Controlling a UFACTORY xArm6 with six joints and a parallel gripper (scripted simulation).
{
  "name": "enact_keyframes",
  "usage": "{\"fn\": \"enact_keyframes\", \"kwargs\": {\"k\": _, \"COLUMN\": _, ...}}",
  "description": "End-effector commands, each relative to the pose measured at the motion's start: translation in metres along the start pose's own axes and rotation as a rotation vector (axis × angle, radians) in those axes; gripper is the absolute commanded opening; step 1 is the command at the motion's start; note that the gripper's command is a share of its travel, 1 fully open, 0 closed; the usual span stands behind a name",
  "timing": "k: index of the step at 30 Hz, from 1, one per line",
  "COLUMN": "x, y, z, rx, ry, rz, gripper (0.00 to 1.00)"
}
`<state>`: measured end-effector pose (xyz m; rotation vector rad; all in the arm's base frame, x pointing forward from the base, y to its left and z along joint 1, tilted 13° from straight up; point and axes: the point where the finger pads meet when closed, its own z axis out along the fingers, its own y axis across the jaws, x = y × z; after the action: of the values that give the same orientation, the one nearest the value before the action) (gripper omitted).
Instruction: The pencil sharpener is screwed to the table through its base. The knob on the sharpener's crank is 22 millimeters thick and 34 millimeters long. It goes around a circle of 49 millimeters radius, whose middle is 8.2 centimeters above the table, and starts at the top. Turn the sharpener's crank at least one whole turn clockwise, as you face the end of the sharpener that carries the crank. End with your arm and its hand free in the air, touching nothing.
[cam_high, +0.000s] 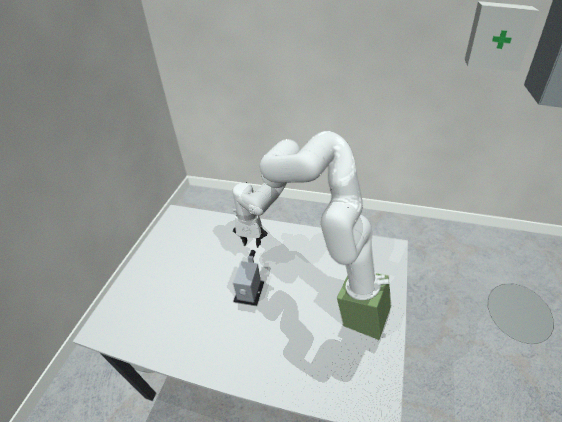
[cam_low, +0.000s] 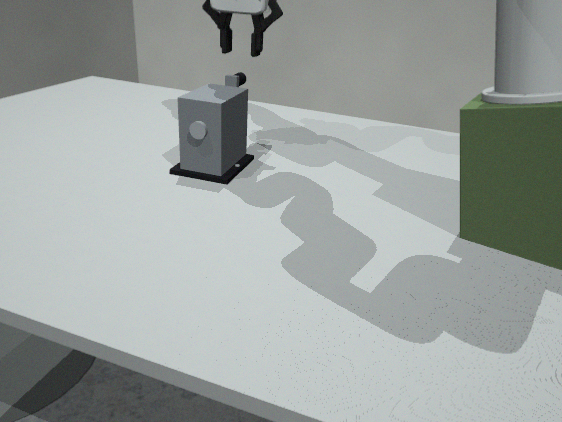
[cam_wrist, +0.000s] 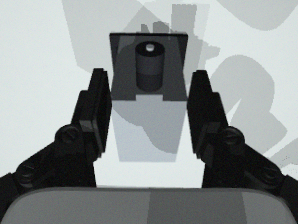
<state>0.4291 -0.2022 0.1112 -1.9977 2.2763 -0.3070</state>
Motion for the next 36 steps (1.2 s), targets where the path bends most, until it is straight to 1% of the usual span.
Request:
{"fn": "enact_keyframes", "kwargs": {"k": 1, "x": 0.0004, "y": -0.0012, "z": -0.0074, "rx": 0.003, "ry": 0.001, "rz": 0.000, "gripper": 0.54}}
{"fn": "enact_keyframes", "kwargs": {"k": 8, "x": 0.0004, "y": -0.0012, "z": -0.0083, "rx": 0.003, "ry": 0.001, "rz": 0.000, "gripper": 0.54}}
{"fn": "enact_keyframes", "kwargs": {"k": 9, "x": 0.0004, "y": -0.0012, "z": -0.0083, "rx": 0.003, "ry": 0.001, "rz": 0.000, "gripper": 0.00}}
{"fn": "enact_keyframes", "kwargs": {"k": 36, "x": 0.0004, "y": -0.0012, "z": -0.0083, "rx": 0.003, "ry": 0.001, "rz": 0.000, "gripper": 0.00}}
